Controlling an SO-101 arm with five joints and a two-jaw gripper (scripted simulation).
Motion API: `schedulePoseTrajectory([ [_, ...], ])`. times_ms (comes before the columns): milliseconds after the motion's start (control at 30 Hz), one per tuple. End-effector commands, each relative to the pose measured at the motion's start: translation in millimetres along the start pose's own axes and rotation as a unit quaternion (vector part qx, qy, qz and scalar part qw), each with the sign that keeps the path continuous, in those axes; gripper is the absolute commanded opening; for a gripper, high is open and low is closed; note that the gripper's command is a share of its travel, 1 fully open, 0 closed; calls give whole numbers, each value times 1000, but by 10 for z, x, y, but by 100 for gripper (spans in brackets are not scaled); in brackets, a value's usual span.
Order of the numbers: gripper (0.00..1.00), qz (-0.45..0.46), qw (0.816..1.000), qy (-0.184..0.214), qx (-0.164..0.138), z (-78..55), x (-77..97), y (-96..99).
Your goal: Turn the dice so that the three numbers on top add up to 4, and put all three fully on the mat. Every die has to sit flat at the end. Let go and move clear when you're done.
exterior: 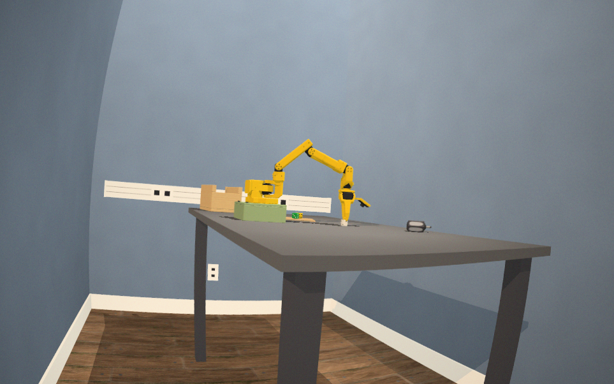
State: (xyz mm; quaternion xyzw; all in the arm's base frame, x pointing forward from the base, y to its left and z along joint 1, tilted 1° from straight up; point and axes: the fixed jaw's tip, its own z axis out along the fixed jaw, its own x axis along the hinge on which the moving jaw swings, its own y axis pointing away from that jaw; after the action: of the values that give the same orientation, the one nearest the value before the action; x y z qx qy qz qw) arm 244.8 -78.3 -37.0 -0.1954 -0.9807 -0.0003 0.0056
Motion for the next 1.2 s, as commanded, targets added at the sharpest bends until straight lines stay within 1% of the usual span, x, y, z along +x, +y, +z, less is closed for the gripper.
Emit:
schedulePoseTrajectory([
  [0, 28, 1, 1000, 15, 0, 119, 59, 22],
  [233, 28, 1, 1000, 15, 0, 160, 64, 21],
  [667, 27, 1, 1000, 15, 0, 163, 64, 18],
  [1000, 24, 1, 1000, 15, 0, 163, 63, -1],
  [1167, 21, 1, 1000, 15, 0, 163, 63, -22],
])
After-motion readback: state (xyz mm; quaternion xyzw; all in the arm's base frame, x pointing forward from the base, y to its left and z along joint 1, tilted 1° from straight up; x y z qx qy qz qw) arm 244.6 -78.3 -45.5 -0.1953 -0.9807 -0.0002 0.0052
